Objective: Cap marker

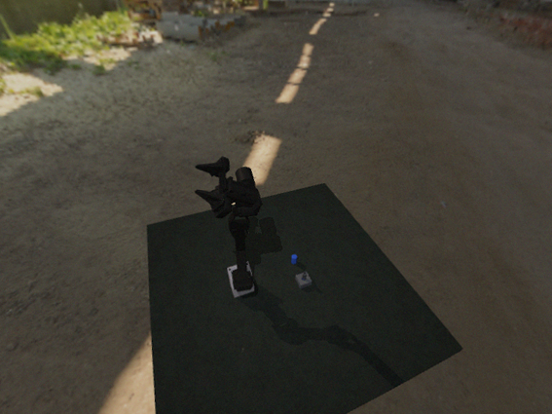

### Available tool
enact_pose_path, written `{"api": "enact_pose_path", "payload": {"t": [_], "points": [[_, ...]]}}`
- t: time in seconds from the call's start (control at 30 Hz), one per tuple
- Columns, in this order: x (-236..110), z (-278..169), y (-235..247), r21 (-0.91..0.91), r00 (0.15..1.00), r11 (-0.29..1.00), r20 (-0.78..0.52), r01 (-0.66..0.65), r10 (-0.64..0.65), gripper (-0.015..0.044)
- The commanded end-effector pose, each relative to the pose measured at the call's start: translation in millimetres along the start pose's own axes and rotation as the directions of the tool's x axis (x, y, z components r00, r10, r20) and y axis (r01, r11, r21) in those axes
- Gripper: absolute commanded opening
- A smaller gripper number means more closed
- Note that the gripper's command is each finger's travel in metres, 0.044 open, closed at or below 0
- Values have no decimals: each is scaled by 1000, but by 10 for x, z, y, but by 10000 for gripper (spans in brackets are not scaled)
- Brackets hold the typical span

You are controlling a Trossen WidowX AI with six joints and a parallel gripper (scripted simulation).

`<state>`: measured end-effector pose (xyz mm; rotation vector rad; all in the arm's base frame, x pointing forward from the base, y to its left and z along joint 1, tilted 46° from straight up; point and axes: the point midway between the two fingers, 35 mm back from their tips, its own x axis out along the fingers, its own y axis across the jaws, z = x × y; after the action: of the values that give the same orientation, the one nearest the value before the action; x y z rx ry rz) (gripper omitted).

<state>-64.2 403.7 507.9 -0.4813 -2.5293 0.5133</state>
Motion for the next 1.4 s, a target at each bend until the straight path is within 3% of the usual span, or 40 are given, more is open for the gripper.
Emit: {"api": "enact_pose_path", "payload": {"t": [0.0, 0.17, 0.43, 0.67, 1.03, 1.37], "points": [[12, 1, -27, -7, 1000, 1000, 0, 6, -6, 374], [257, 45, -761, -177, 987, 971, 9, 159, -159, 258], [404, 131, -1756, -367, 929, 867, -19, 337, -369, 258], [219, 166, -2798, -554, 821, 689, -15, 468, -570, 258], [-659, 212, -4302, -786, 536, 345, -20, 514, -844, 258], [-2114, 276, -5273, -957, 139, 29, 12, 289, -990, 258]]}}
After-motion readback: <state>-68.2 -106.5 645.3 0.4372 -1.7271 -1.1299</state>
